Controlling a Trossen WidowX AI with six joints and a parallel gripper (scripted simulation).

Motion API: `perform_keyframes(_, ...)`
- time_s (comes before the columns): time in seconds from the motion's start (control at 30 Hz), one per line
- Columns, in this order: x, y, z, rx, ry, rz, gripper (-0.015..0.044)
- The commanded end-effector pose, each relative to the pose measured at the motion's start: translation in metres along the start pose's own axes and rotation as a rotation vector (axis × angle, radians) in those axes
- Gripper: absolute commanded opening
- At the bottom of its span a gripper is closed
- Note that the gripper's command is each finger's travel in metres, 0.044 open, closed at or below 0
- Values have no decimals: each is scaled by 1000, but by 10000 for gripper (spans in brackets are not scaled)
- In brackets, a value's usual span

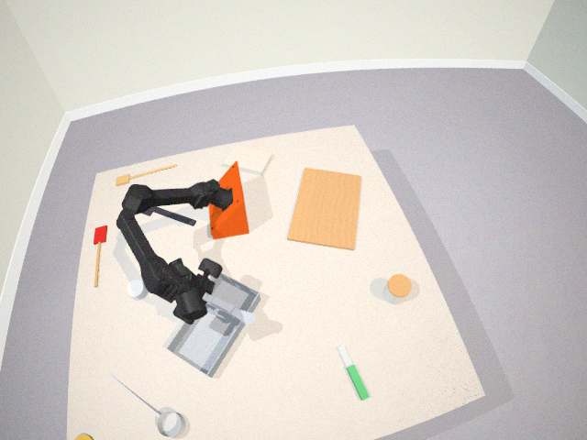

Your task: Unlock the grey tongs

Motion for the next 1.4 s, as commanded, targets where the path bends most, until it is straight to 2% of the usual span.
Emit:
perform_keyframes(0.0,-1,-4,-1,-10,-25,-56,-150)
perform_keyframes(0.23,-1,-7,-2,-31,-57,-145,-150)
perform_keyframes(0.73,2,-7,7,72,-52,-146,-150)
perform_keyframes(1.37,10,-17,54,816,-73,-133,-150)
Point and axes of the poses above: the point midway between the two fingers, 35 mm back from their tips, its own x axis back along the fingers, its own y axis across the jaws, z = x × y, the point moved 1 cm from there along x, back along the fingers, and after that the axes turned 15 degrees about x, right-handed, at the moved point
